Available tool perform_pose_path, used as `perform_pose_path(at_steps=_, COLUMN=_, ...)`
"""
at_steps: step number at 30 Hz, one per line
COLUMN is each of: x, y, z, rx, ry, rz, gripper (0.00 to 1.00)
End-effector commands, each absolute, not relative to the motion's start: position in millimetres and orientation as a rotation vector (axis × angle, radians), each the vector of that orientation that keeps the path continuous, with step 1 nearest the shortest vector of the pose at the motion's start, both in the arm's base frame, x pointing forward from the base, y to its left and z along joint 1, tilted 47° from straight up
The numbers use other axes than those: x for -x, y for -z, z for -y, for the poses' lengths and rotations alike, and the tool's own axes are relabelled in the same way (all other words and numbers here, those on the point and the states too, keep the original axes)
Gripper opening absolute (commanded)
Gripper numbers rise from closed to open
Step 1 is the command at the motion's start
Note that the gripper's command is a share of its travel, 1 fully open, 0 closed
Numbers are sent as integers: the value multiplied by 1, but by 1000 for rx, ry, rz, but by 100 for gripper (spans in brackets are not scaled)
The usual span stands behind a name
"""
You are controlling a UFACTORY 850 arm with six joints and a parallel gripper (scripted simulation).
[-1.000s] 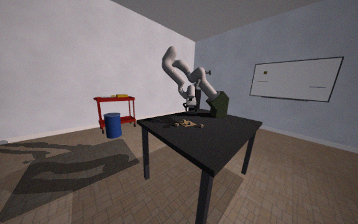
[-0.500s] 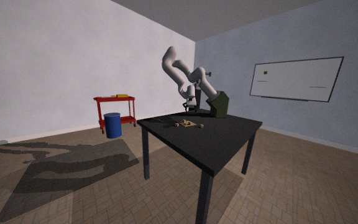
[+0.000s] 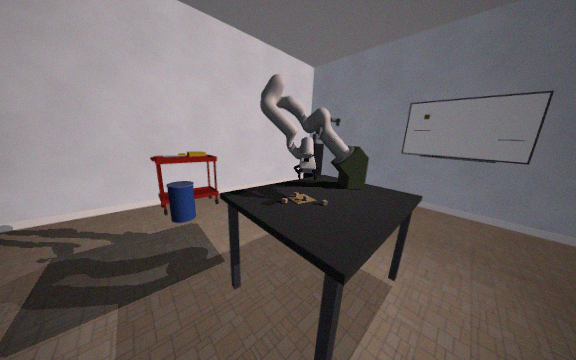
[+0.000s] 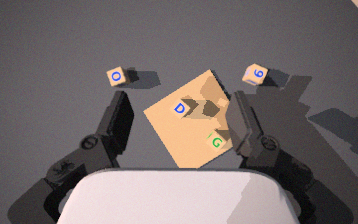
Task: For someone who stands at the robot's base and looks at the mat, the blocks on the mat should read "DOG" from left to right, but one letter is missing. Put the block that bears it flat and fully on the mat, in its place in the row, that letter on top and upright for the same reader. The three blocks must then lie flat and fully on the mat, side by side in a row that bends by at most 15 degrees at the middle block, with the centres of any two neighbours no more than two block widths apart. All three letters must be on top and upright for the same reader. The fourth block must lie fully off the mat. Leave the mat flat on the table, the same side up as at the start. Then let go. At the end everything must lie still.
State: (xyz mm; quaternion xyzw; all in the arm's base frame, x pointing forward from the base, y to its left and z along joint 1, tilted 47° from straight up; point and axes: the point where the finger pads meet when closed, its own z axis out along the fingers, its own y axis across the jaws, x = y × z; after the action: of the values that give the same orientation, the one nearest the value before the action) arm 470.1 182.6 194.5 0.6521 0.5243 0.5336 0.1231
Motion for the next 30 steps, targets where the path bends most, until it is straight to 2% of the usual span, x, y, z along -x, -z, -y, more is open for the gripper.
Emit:
perform_pose_path(at_steps=1, x=-470, y=-195, z=-183, rx=-1902, ry=-1557, rz=-1530, gripper=100)
perform_pose_path(at_steps=13, x=-471, y=-196, z=-183, rx=-1902, ry=-1558, rz=-1530, gripper=100)
perform_pose_path(at_steps=21, x=-553, y=-266, z=-182, rx=-1907, ry=-1566, rz=-1531, gripper=100)
perform_pose_path(at_steps=30, x=-573, y=-290, z=-177, rx=-1902, ry=-1557, rz=-1530, gripper=100)
